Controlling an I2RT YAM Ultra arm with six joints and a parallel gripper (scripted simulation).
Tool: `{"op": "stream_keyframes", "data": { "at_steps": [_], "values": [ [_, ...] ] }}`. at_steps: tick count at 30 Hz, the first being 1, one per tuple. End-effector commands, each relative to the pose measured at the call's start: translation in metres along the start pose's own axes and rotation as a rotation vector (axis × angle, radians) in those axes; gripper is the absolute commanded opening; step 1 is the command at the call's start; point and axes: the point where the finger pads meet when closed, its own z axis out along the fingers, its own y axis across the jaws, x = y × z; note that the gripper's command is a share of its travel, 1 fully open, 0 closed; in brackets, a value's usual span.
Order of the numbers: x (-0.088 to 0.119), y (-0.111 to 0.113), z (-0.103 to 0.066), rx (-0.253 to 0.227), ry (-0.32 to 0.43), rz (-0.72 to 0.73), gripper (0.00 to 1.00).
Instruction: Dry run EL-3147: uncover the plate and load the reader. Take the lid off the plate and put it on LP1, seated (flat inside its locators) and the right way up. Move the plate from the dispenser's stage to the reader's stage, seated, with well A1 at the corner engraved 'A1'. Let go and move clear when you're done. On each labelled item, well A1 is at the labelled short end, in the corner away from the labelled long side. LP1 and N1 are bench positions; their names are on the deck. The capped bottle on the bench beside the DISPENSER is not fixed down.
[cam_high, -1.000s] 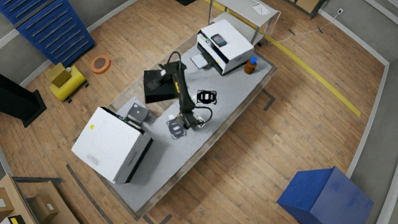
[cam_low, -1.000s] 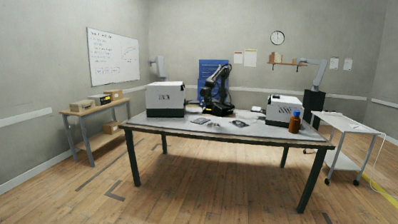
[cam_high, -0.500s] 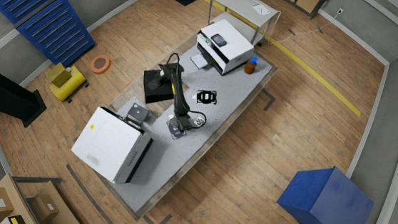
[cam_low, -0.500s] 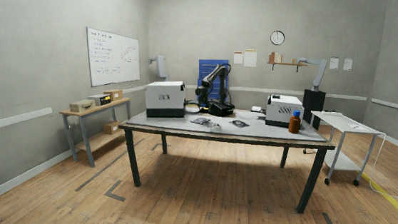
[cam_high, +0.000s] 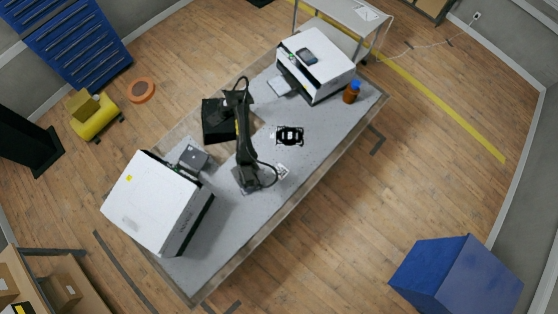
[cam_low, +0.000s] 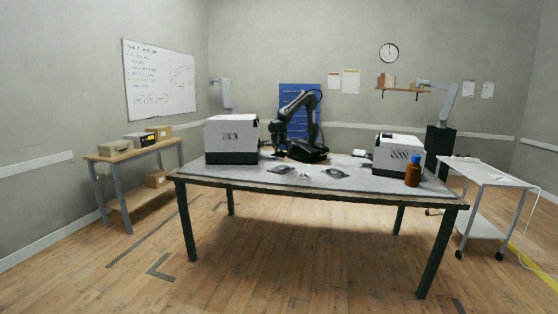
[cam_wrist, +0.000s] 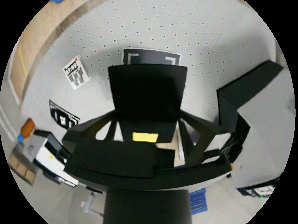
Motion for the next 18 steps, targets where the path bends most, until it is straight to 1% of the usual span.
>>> {"op": "stream_keyframes", "data": {
  "at_steps": [1,5,9,11,12,13,14,18],
  "values": [
    [-0.0059,-0.0093,-0.0061,-0.010,-0.031,0.050,0.85],
    [0.0002,-0.0077,-0.0060,-0.015,-0.034,0.097,0.85],
    [-0.0056,-0.0077,-0.0115,-0.015,-0.058,0.138,0.85],
    [-0.0006,-0.0071,-0.0078,-0.020,-0.046,0.163,0.85],
    [-0.0027,-0.0059,-0.0055,-0.014,-0.032,0.149,0.85],
    [-0.0016,-0.0072,-0.0085,-0.019,-0.049,0.162,0.85],
    [-0.0048,-0.0075,-0.0109,-0.018,-0.058,0.158,0.85],
    [-0.0046,-0.0072,-0.0118,-0.018,-0.055,0.156,0.85]
  ]
}}
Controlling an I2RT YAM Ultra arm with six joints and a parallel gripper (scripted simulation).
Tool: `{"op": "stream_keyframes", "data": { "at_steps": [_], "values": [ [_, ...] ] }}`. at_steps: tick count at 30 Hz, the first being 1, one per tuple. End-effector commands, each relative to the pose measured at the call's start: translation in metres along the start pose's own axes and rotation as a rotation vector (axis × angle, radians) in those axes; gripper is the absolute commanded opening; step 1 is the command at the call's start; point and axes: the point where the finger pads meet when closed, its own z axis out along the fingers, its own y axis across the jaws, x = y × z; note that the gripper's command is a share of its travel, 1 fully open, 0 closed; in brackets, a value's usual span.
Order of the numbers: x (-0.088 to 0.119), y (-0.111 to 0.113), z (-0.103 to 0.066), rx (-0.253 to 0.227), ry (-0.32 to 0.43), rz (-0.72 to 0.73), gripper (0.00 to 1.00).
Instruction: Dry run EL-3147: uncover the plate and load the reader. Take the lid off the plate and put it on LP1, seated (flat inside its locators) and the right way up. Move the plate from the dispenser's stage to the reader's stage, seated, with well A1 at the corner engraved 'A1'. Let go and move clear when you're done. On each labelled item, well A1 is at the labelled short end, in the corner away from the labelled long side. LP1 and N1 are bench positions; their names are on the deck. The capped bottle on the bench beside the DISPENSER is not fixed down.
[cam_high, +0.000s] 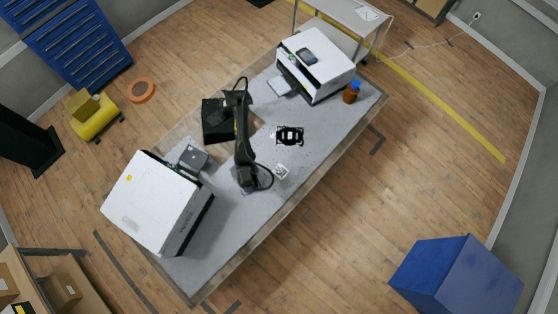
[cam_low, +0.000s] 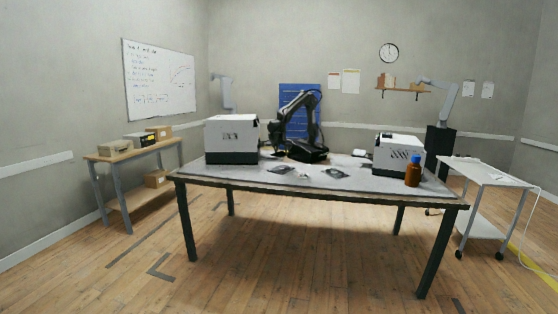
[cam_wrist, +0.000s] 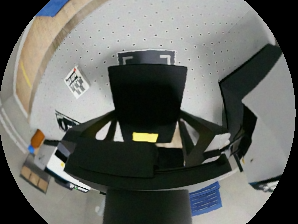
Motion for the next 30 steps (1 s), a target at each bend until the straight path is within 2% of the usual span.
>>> {"op": "stream_keyframes", "data": {
  "at_steps": [1,19,22,24,26,30],
  "values": [
    [-0.005,-0.003,-0.013,-0.005,-0.043,0.019,0.85],
    [-0.005,-0.003,-0.012,-0.004,-0.042,-0.019,0.85],
    [0.000,-0.004,-0.002,-0.006,-0.026,-0.014,0.85],
    [-0.004,-0.004,0.005,-0.007,-0.020,-0.017,0.85],
    [0.003,-0.002,0.014,-0.010,0.004,-0.019,0.85],
    [-0.004,0.002,0.014,-0.007,-0.018,-0.034,0.85]
  ]
}}
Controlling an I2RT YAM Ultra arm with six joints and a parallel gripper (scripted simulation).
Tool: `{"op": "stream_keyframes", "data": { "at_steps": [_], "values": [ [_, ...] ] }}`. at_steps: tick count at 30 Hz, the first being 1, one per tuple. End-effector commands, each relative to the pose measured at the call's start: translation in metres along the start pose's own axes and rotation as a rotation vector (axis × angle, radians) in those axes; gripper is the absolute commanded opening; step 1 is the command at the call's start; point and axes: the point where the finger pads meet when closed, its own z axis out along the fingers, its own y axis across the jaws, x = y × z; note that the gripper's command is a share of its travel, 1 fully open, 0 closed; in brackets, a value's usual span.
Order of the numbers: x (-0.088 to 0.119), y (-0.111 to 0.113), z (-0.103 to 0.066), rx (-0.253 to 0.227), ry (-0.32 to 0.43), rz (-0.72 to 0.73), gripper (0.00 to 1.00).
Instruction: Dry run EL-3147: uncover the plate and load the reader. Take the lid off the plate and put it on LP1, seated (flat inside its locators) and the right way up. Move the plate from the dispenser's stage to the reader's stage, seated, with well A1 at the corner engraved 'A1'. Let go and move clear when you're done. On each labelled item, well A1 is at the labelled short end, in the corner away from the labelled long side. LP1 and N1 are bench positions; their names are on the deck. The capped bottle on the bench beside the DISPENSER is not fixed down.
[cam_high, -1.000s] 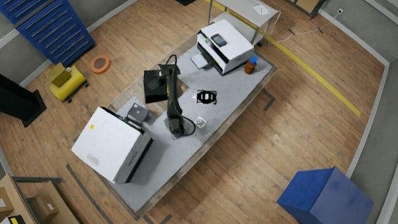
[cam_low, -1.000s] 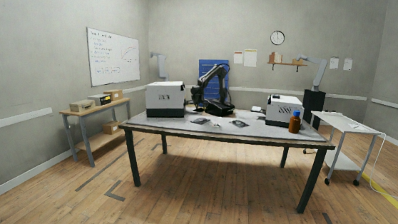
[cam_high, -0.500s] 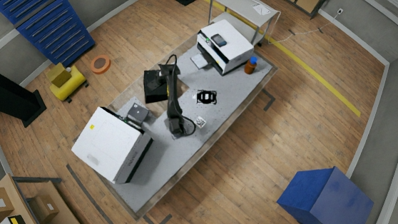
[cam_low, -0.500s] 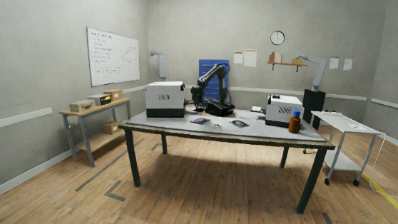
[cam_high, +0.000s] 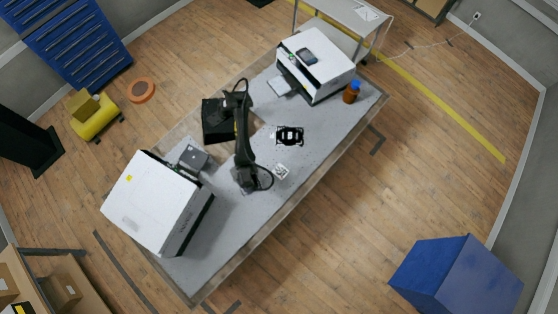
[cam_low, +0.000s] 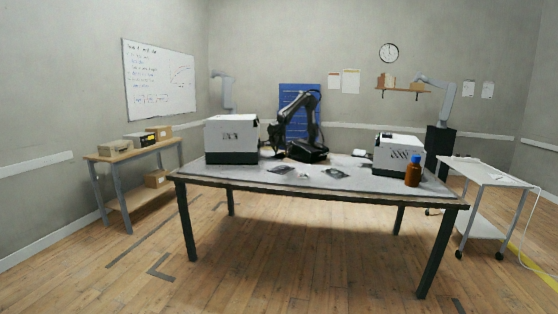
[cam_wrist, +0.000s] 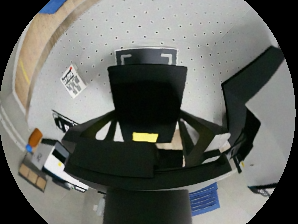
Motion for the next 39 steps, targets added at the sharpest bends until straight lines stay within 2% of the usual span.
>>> {"op": "stream_keyframes", "data": {
  "at_steps": [1,3,6,17,19,20,22,24,31,33,36,37,39],
  "values": [
    [-0.007,0.004,0.001,-0.004,-0.029,-0.015,0.85],
    [-0.006,-0.001,-0.006,-0.002,-0.046,0.001,0.85],
    [-0.004,-0.002,0.010,-0.001,-0.016,0.003,0.85],
    [-0.007,0.000,0.024,0.000,-0.019,-0.008,0.85],
    [-0.007,0.000,0.024,0.000,-0.019,-0.008,0.85],
    [-0.007,0.004,0.016,0.003,-0.040,-0.019,0.85],
    [-0.010,0.003,0.022,0.002,-0.037,-0.018,0.85],
    [-0.002,0.000,0.034,-0.002,-0.006,-0.006,0.85],
    [-0.010,0.003,0.036,0.002,-0.032,-0.020,0.85],
    [-0.003,0.000,0.045,-0.001,-0.008,-0.006,0.85],
    [-0.002,-0.002,0.047,-0.001,-0.007,-0.002,0.85],
    [-0.021,0.001,0.032,0.007,-0.066,-0.022,0.85],
    [-0.020,0.002,0.040,0.005,-0.052,-0.023,0.85]
  ]
}}
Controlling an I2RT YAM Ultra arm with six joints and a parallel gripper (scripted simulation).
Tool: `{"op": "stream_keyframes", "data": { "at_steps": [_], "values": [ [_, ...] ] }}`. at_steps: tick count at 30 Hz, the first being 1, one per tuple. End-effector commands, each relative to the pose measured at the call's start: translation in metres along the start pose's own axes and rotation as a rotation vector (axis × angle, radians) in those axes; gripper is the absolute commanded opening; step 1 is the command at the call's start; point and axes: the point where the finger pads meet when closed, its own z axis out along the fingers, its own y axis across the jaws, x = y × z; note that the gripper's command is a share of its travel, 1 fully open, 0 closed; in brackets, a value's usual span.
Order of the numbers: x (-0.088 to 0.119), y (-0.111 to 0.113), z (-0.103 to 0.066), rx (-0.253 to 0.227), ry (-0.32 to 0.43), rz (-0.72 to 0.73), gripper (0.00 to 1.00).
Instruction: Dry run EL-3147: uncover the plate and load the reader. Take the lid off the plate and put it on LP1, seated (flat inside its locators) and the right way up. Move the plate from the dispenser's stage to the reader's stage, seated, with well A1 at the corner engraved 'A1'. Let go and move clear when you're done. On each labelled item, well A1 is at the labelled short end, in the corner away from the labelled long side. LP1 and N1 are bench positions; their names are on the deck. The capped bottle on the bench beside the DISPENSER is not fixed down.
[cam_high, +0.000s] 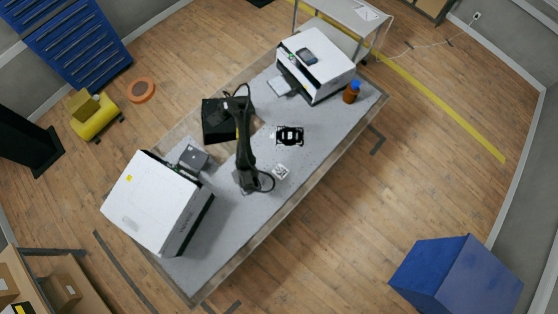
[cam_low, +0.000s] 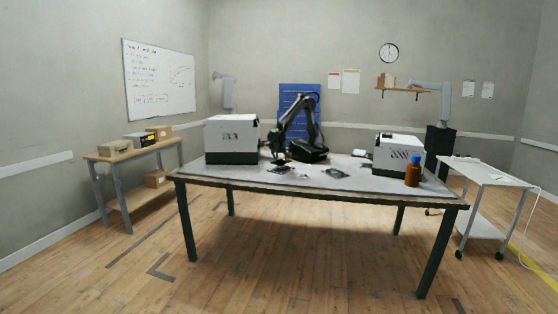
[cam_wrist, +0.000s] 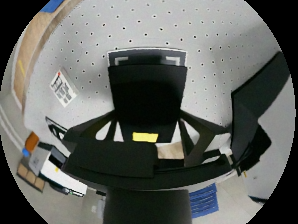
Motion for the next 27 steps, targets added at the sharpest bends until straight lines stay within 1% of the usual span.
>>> {"op": "stream_keyframes", "data": {
  "at_steps": [1,3,4,6,7,10,12,14,15,16,17,20,22,25,27],
  "values": [
    [-0.011,0.002,0.003,0.004,-0.030,-0.009,0.85],
    [0.000,0.002,0.012,0.001,-0.002,-0.002,0.85],
    [0.001,0.000,0.014,0.001,0.001,0.003,0.85],
    [0.001,-0.002,0.016,0.001,-0.001,0.009,0.85],
    [-0.007,-0.002,0.013,0.004,-0.021,0.004,0.85],
    [-0.006,0.003,0.012,0.005,-0.029,-0.008,0.85],
    [-0.003,0.001,0.022,0.003,-0.010,-0.002,0.85],
    [-0.003,0.001,0.022,0.003,-0.010,-0.002,0.85],
    [0.000,-0.004,0.022,0.003,-0.011,0.011,0.85],
    [0.001,-0.004,0.025,0.002,-0.005,0.013,0.85],
    [-0.005,-0.003,0.024,0.004,-0.017,0.008,0.85],
    [0.000,0.000,0.030,0.003,-0.006,0.003,0.85],
    [-0.007,0.001,0.031,0.004,-0.019,-0.006,0.85],
    [-0.003,-0.001,0.035,0.004,-0.013,0.002,0.85],
    [-0.008,0.000,0.028,0.003,-0.027,-0.006,0.85]
  ]
}}
